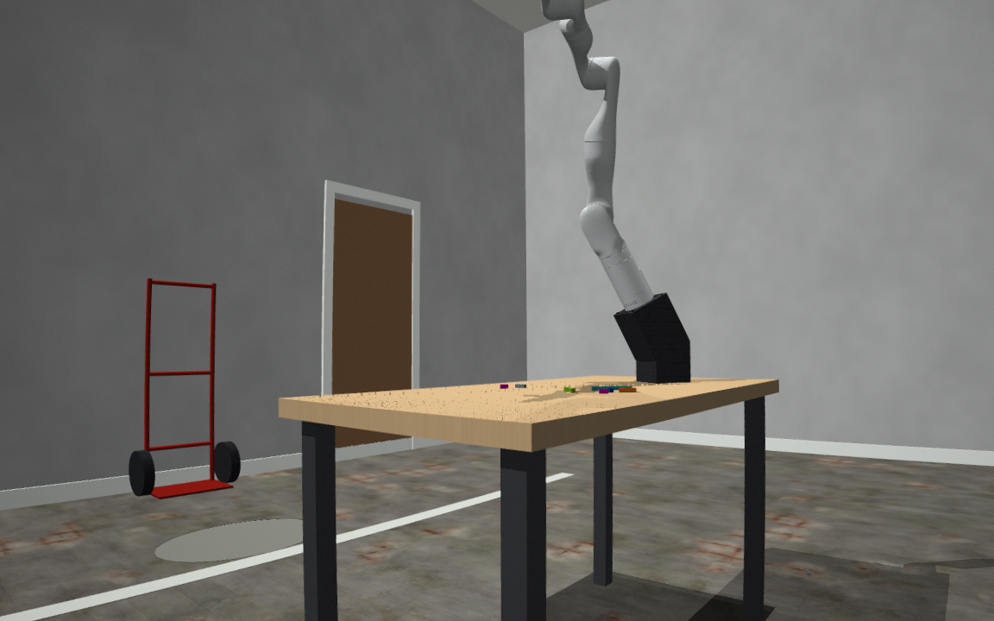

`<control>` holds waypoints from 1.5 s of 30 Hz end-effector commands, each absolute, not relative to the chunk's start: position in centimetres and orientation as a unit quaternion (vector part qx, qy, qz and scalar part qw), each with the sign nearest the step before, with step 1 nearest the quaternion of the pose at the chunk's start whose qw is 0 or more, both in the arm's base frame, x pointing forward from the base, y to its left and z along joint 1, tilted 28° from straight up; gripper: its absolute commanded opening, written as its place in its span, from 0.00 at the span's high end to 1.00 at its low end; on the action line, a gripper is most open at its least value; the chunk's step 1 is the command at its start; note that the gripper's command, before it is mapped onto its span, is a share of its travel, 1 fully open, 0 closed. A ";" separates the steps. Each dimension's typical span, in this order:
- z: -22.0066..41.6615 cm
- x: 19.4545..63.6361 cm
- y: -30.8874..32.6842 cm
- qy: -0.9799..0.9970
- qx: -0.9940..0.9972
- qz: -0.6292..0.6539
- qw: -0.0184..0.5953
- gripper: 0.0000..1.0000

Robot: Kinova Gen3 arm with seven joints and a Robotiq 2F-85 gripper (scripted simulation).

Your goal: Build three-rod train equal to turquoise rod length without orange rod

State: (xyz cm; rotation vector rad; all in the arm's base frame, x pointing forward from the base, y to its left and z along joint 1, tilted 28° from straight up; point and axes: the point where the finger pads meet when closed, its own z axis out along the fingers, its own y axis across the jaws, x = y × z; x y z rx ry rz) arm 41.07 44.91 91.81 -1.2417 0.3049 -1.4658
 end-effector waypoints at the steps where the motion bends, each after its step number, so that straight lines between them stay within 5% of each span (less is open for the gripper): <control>1: 91.8 41.7 43.4 0.137 -0.528 -0.626 0.557 0.00; 45: 90.0 46.2 34.2 0.174 -0.547 -0.652 0.496 0.00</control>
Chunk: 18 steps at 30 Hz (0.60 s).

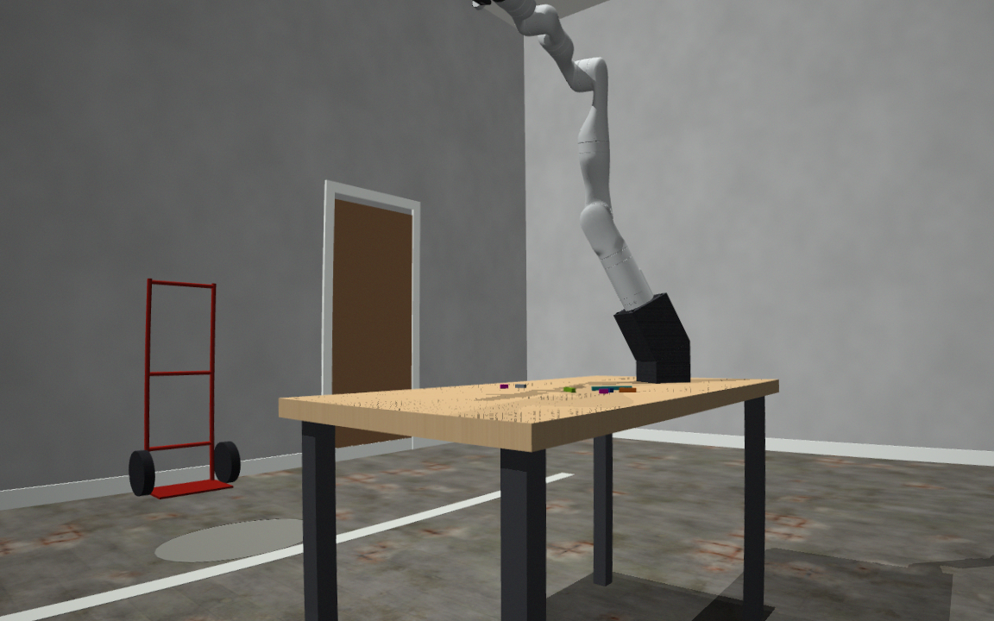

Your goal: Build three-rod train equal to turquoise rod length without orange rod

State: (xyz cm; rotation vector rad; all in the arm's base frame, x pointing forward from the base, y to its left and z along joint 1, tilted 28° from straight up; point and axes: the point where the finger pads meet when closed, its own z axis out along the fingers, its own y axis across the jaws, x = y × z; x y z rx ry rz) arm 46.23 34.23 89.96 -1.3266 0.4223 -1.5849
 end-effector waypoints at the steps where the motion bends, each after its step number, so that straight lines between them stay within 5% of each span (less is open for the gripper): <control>1: 90.0 46.2 34.2 0.174 -0.547 -0.652 0.496 0.00; 18: 88.7 48.0 30.3 0.190 -0.557 -0.659 0.469 0.00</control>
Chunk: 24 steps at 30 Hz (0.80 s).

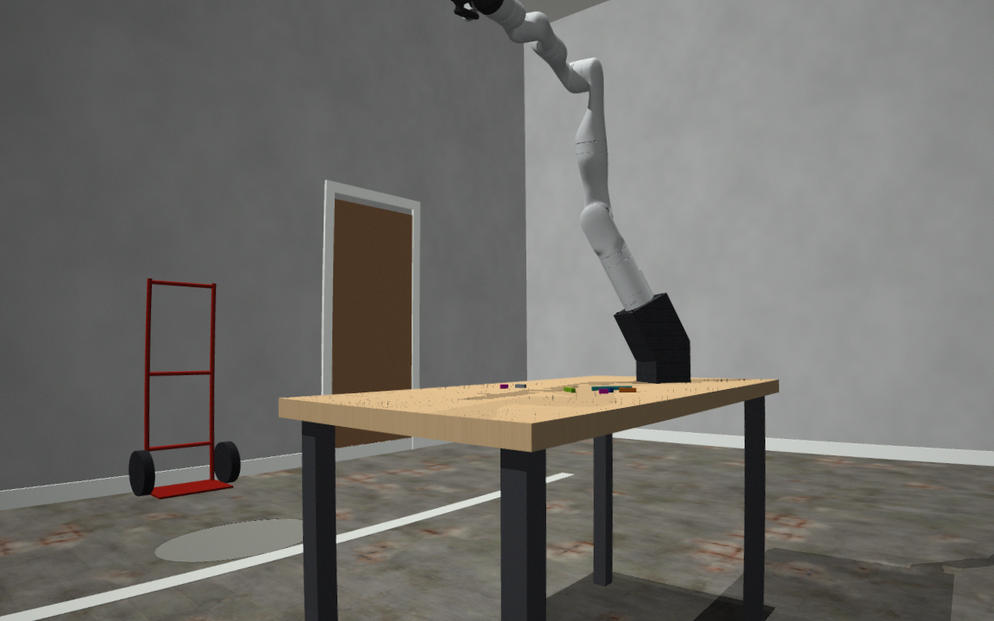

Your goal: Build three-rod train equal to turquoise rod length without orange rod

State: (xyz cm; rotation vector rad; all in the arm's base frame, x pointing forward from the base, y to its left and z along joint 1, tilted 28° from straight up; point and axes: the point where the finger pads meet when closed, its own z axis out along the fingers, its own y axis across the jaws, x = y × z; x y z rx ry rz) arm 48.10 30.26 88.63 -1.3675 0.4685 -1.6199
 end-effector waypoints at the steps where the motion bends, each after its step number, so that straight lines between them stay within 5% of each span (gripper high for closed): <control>1: 88.7 48.0 30.3 0.190 -0.557 -0.659 0.469 0.00; 24: 86.0 50.8 24.5 0.214 -0.576 -0.665 0.425 0.00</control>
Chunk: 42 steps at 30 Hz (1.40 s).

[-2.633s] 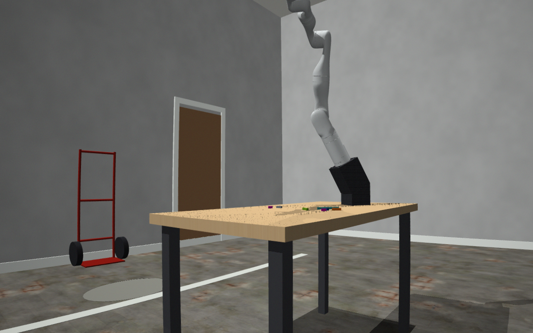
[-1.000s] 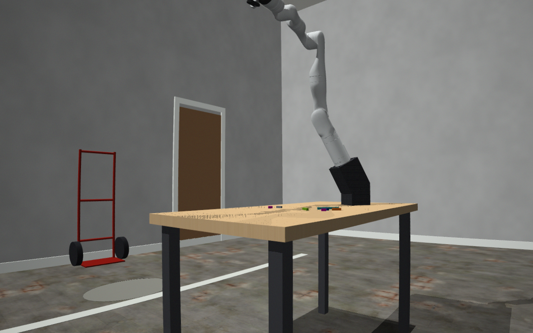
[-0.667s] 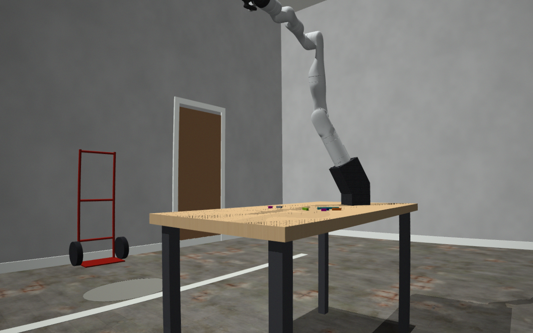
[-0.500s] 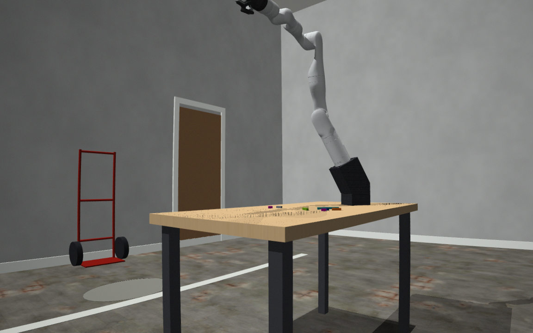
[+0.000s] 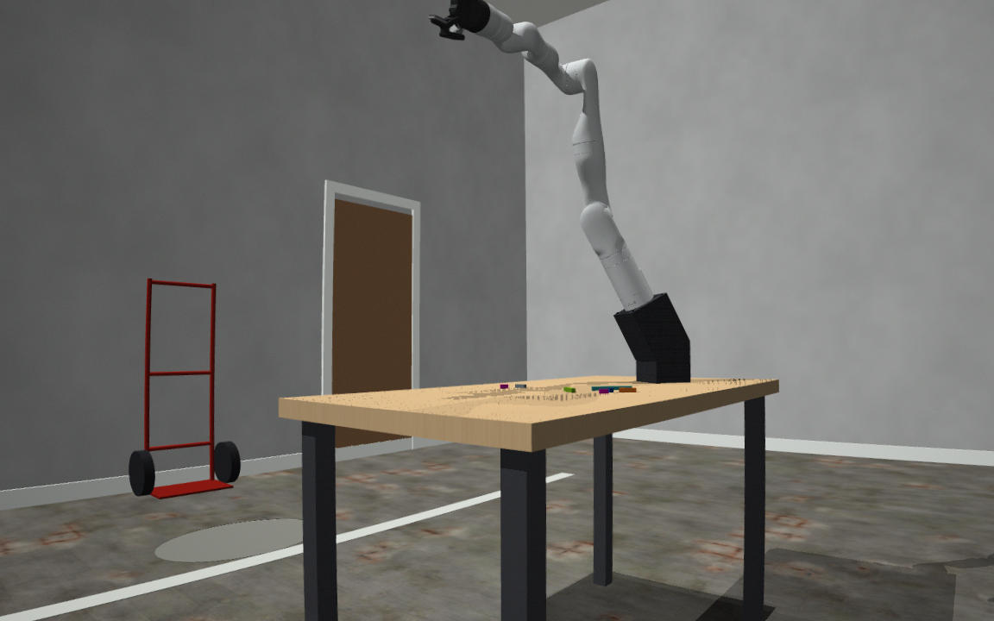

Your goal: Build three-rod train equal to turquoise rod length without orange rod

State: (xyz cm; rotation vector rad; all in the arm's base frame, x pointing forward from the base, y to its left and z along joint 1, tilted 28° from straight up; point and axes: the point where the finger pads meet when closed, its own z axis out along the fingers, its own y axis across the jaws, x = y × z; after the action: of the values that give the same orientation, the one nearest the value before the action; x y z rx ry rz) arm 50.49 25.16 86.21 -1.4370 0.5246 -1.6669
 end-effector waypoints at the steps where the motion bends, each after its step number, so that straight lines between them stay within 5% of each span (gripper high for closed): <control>1: 86.0 50.8 24.5 0.214 -0.576 -0.665 0.425 0.00; 42: 79.6 55.0 15.1 0.250 -0.615 -0.662 0.348 0.00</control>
State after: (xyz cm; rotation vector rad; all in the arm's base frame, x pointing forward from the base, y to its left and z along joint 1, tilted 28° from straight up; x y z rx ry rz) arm 54.83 15.41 79.79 -1.5934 0.6422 -1.7218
